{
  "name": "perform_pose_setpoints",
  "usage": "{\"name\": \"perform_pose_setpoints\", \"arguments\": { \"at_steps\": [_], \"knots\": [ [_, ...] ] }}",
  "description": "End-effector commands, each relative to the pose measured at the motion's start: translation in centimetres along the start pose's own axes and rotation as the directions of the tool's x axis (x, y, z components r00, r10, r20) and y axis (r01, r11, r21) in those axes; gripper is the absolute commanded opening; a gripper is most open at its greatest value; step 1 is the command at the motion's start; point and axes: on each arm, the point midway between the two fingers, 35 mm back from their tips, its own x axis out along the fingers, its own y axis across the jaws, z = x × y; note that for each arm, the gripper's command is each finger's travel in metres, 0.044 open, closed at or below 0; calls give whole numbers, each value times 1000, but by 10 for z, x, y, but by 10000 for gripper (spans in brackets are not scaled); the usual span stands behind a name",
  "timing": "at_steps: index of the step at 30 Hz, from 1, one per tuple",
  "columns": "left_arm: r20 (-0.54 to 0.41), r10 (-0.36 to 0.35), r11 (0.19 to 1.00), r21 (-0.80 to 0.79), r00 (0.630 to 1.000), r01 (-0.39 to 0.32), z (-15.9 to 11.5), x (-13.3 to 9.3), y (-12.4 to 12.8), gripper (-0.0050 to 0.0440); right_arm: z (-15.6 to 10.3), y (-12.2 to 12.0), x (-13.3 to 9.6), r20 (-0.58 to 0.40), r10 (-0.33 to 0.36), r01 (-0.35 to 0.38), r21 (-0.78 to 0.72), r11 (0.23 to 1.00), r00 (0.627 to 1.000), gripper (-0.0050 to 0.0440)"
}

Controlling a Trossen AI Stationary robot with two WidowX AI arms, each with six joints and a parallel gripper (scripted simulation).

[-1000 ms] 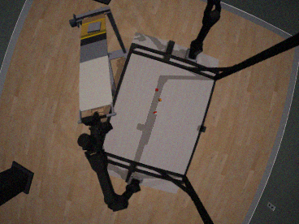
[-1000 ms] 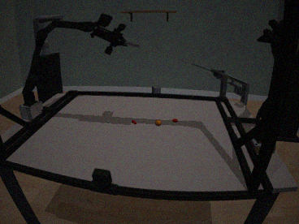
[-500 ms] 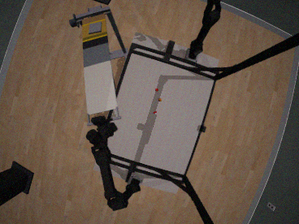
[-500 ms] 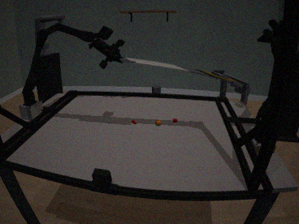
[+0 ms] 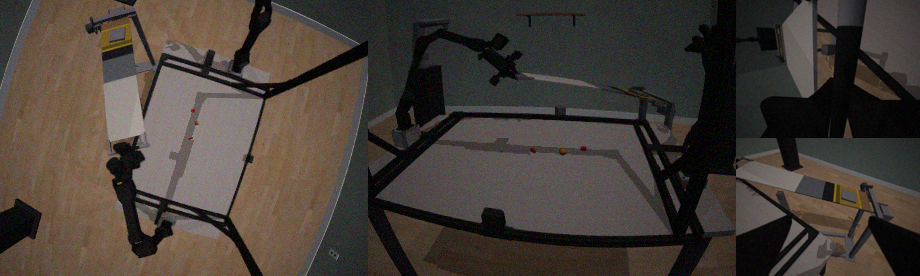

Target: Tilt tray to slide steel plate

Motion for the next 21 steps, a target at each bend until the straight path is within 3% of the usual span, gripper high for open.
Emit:
{"name": "perform_pose_setpoints", "arguments": {
  "at_steps": [1,21],
  "knots": [
    [-4,-8,1000,1,1000,8,-1,0,-5,0,0,0,0,1,1,-1,-1,1000,1000,440],
    [-4,-84,996,0,996,84,-1,26,-42,0,0,0,0,1,1,-1,-1,1000,1000,440]
  ]
}}
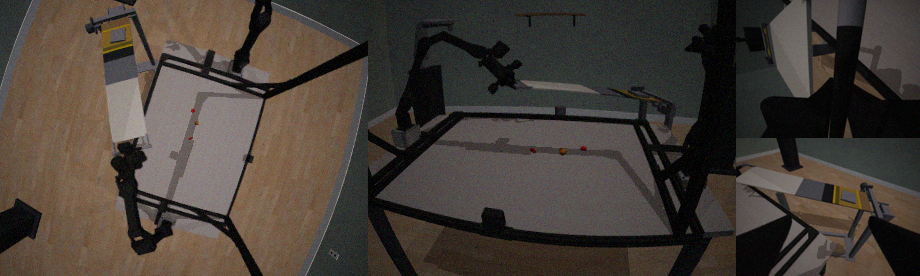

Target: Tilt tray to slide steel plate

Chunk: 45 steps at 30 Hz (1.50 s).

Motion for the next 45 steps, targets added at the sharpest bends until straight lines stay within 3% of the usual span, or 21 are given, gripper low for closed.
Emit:
{"name": "perform_pose_setpoints", "arguments": {
  "at_steps": [1,45],
  "knots": [
    [-4,-16,1000,1,1000,16,-1,4,-8,0,0,0,0,1,1,-1,-1,1000,1000,440],
    [-5,-113,994,0,994,113,-1,69,-79,0,0,0,0,1,1,-1,-1,1000,1000,440]
  ]
}}
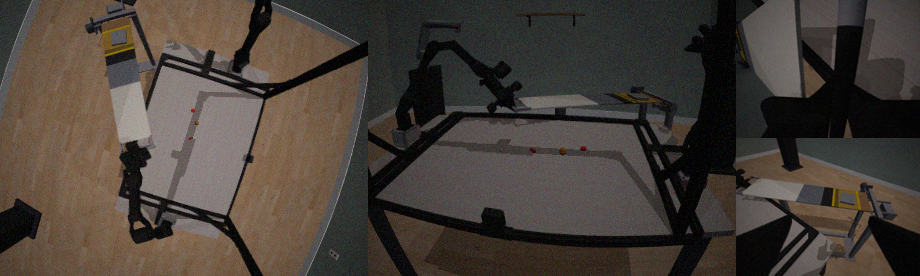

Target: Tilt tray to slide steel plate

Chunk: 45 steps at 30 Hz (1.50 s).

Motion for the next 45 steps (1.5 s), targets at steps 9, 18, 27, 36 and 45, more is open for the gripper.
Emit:
{"name": "perform_pose_setpoints", "arguments": {
  "at_steps": [9,18,27,36,45],
  "knots": [
    [-4,-17,1000,1,1000,17,-1,20,-18,0,0,0,0,1,1,-1,-1,1000,1000,440],
    [-4,-19,1000,0,1000,19,-1,26,-23,330,0,0,0,1,1,-1,-1,1000,1000,440],
    [-4,-19,1000,0,1000,19,-1,26,-23,330,0,0,0,1,1,-1,-1,1000,1000,440],
    [-4,-19,1000,0,1000,19,-1,6,-23,440,0,0,0,1,1,-1,-1,1000,1000,440],
    [-4,-19,1000,0,1000,19,0,-74,-21,440,0,0,0,1,1,-1,-1,1000,1000,440]
  ]
}}
